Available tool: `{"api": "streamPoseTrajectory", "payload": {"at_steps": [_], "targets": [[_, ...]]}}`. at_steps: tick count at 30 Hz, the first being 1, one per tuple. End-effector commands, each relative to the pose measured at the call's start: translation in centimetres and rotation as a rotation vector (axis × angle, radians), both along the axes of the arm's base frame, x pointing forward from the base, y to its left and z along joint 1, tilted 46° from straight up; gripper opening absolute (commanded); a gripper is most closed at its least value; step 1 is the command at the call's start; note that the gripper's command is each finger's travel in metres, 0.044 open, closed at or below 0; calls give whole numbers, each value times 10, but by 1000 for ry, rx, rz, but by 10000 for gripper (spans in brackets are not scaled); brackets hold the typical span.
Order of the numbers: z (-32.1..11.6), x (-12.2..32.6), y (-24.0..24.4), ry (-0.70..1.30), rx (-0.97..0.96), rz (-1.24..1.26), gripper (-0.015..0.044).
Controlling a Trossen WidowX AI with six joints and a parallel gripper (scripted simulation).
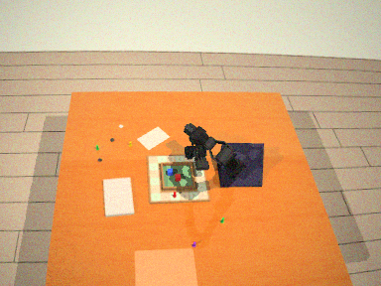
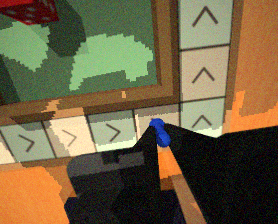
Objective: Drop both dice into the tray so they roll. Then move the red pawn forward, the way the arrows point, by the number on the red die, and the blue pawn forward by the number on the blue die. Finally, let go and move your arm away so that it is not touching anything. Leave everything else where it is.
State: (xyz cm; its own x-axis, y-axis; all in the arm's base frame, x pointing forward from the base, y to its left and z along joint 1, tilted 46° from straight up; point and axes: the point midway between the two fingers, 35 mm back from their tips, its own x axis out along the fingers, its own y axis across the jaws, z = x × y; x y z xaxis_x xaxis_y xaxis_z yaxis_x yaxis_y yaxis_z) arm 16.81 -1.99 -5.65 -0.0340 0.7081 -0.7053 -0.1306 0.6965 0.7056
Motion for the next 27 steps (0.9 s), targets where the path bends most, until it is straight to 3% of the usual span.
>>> {"api": "streamPoseTrajectory", "payload": {"at_steps": [1, 9, 27], "targets": [[0, 0, 1, 2, 3, -3, 3], [10, 5, -14, 2, -2, -4, 0], [82, 6, -85, 5, -3, -3, 0]]}}
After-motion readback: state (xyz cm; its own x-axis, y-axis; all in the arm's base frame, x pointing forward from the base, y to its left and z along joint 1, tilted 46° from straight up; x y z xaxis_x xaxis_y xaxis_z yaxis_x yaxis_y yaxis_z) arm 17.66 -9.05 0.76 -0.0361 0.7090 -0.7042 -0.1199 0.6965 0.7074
